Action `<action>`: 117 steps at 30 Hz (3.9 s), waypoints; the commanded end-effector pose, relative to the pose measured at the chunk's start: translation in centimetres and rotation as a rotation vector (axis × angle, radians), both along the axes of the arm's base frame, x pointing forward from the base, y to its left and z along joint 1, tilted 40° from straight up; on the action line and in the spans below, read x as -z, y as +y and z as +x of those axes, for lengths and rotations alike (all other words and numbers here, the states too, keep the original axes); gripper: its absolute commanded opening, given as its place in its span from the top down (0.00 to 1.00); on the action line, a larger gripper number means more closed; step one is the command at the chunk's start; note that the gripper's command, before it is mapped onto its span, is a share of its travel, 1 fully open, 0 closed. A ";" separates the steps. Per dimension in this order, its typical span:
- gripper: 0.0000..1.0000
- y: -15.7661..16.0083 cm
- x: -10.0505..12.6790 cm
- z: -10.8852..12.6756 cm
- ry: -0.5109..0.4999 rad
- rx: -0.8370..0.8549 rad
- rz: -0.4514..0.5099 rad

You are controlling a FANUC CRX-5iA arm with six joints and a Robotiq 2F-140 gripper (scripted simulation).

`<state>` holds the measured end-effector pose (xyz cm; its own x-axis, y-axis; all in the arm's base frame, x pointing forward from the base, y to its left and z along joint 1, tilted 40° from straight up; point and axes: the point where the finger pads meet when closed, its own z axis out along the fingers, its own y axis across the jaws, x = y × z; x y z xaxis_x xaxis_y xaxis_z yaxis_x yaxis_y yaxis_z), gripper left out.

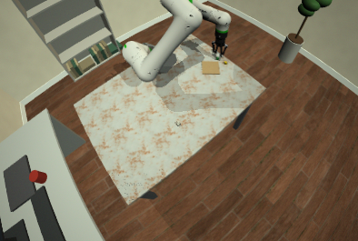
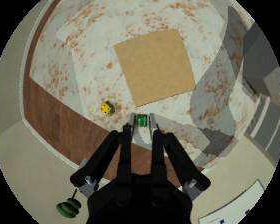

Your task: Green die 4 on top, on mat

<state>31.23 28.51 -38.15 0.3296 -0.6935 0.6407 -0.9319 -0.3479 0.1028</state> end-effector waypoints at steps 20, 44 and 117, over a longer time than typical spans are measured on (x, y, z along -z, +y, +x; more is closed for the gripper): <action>0.71 0.0 0.0 0.0 0.000 0.000 0.000; 0.82 0.0 0.0 0.0 0.000 0.000 0.000; 0.82 -2.4 -15.6 -0.3 0.318 -0.384 -0.076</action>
<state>30.93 26.05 -22.52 0.7391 -0.4388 0.5112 -0.6564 -0.6398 0.3998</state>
